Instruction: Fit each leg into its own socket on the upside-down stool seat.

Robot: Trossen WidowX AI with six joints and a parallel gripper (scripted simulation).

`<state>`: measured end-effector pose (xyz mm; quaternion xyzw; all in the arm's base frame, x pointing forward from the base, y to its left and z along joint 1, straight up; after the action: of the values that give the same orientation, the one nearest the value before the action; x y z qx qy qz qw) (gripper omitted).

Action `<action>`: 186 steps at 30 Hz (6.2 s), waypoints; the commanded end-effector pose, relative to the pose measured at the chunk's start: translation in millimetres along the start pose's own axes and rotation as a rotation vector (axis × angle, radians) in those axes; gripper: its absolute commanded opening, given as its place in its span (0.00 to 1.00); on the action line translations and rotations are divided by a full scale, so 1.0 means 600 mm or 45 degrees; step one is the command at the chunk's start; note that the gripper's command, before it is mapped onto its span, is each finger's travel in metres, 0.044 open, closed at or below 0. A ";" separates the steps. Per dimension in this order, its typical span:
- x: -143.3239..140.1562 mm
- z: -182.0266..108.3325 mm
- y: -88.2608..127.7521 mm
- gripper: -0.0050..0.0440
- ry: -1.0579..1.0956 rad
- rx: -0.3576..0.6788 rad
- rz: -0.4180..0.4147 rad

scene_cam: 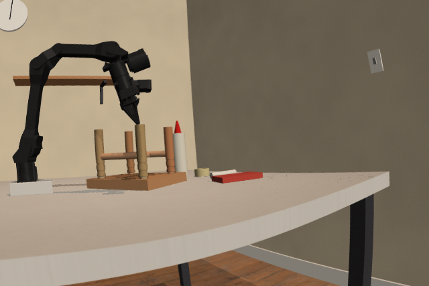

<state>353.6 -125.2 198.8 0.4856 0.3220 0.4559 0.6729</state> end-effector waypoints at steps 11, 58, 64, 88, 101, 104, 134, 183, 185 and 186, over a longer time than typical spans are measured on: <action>0.003 -0.002 -0.009 0.10 0.001 0.060 0.006; 0.240 0.162 0.000 0.10 0.325 -0.231 0.172; 0.240 0.162 -0.001 0.10 0.325 -0.231 0.172; 0.239 0.140 -0.063 0.10 0.325 -0.231 0.172; 0.239 0.137 -0.072 0.10 0.325 -0.231 0.172; 0.239 0.137 -0.072 0.10 0.325 -0.231 0.172; 0.239 0.135 -0.077 0.10 0.325 -0.231 0.172; 0.239 0.132 -0.086 0.10 0.325 -0.231 0.172; 0.239 0.132 -0.086 0.10 0.325 -0.231 0.172; 0.239 0.132 -0.087 0.10 0.325 -0.231 0.172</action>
<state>494.4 -26.9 193.3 0.3688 0.3183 0.5923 0.6418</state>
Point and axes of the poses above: the point midway between the two fingers, 35 mm back from their tips, its own y axis back along the fingers, its own x axis across the jaws, z = x × y, the point moved 1 cm from there along y, back along the fingers, and after that the axes turned 3 degrees about -y, right-handed, at the moved point
